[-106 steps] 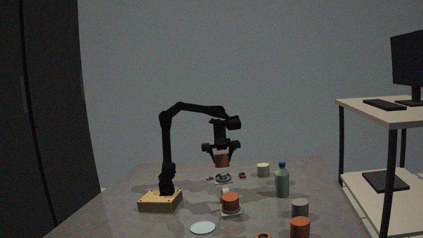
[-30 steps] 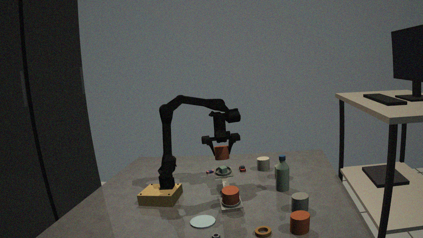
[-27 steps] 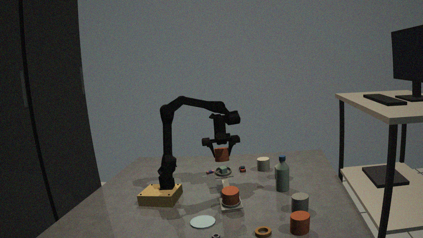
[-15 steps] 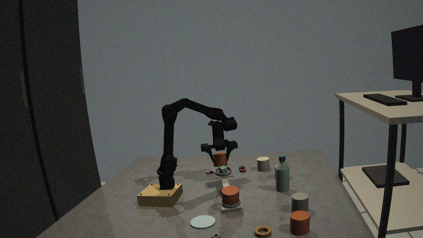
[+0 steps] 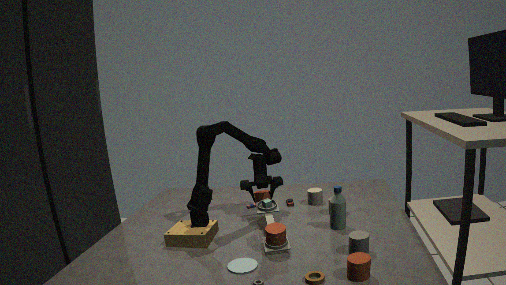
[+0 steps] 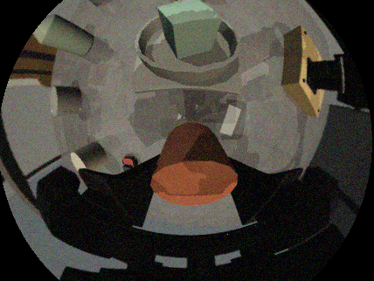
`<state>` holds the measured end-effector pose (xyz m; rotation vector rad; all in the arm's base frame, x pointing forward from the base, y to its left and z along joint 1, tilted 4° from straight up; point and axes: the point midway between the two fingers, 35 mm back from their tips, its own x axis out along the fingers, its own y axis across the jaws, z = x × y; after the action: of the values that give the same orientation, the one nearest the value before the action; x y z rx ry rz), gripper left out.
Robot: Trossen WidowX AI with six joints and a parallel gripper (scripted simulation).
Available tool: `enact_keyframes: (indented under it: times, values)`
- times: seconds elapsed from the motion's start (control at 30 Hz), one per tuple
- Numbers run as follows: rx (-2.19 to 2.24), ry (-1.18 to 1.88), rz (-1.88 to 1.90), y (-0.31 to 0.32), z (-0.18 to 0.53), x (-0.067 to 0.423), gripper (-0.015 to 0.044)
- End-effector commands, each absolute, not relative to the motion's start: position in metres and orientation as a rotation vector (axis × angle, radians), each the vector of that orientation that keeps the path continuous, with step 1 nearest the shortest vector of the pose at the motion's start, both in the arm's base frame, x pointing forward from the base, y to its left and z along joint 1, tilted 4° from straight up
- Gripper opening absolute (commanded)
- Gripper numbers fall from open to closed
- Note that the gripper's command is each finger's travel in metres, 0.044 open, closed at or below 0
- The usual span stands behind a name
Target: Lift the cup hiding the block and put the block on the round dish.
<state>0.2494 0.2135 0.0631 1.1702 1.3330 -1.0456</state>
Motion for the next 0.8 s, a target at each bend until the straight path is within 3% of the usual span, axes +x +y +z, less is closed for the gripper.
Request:
enact_keyframes:
  times: [0.0,0.57,0.77]
  values:
    - [1.173,1.328,-1.05,0.215,0.047,0.249,0.0]
    - [1.173,1.328,-1.051,0.216,0.027,0.249,0.0]
    - [1.165,1.334,-1.052,0.216,0.032,0.248,0.0157]
